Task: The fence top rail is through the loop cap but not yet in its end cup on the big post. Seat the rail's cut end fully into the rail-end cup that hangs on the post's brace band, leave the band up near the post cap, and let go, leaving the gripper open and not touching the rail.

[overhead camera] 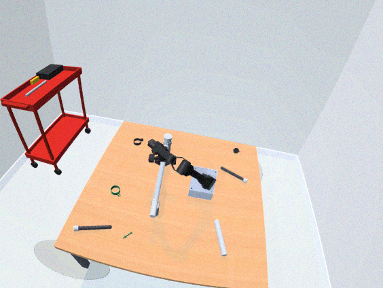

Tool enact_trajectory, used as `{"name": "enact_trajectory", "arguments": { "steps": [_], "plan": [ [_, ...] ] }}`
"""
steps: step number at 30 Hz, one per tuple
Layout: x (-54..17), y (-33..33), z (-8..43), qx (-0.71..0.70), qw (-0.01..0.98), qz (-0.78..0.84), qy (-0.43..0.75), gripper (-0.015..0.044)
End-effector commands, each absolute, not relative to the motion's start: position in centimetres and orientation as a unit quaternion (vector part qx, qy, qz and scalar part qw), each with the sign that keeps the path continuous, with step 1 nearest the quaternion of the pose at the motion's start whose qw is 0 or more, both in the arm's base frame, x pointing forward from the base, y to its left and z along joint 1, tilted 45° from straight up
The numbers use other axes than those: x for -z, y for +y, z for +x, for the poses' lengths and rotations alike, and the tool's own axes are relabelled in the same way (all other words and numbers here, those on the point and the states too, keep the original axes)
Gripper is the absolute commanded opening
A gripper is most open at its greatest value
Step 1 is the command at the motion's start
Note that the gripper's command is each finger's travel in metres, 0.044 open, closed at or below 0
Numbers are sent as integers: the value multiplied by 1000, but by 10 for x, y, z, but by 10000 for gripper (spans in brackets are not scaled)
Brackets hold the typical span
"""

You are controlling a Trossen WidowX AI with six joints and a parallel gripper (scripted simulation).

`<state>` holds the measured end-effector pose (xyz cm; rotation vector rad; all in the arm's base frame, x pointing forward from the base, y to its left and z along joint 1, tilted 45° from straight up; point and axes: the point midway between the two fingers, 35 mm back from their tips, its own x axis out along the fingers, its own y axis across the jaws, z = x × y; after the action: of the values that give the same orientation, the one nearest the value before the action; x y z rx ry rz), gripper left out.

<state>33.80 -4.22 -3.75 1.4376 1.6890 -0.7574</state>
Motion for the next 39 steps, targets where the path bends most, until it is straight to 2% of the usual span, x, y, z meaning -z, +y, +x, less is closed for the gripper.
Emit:
{"name": "enact_trajectory", "arguments": {
  "steps": [1,39],
  "plan": [
    [38,-57,342,304,398,567,654,0],
    [40,-67,344,304,399,567,654,0]
  ]
}}
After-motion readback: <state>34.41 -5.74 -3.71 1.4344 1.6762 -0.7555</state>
